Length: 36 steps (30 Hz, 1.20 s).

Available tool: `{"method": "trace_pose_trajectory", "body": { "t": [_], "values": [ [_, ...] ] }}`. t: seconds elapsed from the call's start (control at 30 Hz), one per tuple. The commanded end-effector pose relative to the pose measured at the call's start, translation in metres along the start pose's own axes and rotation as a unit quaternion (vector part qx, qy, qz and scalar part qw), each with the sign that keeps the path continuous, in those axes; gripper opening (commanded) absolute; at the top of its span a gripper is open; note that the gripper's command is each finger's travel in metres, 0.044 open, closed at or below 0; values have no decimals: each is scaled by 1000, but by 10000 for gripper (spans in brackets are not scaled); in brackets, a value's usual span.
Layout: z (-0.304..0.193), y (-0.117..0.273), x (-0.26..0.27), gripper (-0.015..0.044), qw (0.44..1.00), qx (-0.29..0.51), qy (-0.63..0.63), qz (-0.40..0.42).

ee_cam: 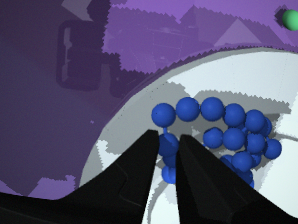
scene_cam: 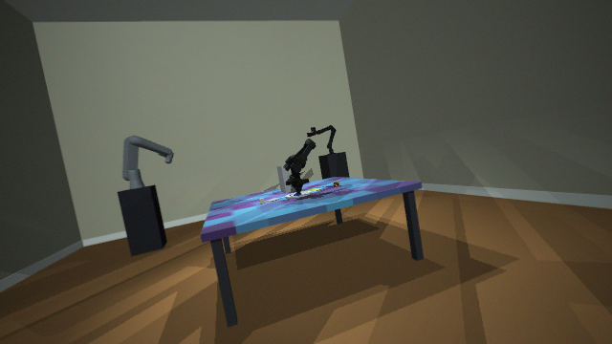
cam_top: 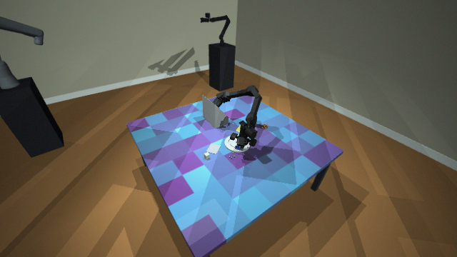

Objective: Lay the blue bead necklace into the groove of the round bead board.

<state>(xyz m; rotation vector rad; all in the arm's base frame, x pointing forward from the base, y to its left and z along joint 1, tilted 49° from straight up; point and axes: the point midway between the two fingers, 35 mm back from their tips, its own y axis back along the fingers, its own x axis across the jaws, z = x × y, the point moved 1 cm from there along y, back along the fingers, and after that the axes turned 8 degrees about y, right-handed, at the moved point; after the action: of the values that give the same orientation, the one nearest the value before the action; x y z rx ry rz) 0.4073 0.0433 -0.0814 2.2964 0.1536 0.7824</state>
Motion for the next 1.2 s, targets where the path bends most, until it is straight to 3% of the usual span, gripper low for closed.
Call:
{"method": "trace_pose_trajectory", "body": {
  "t": [0.0,0.9,1.17],
  "values": [
    [-9,0,1,0,1000,2,2,-1],
    [-95,0,3,0,1000,4,1,-1],
    [-97,0,2,0,1000,4,1,-1]
  ]
}}
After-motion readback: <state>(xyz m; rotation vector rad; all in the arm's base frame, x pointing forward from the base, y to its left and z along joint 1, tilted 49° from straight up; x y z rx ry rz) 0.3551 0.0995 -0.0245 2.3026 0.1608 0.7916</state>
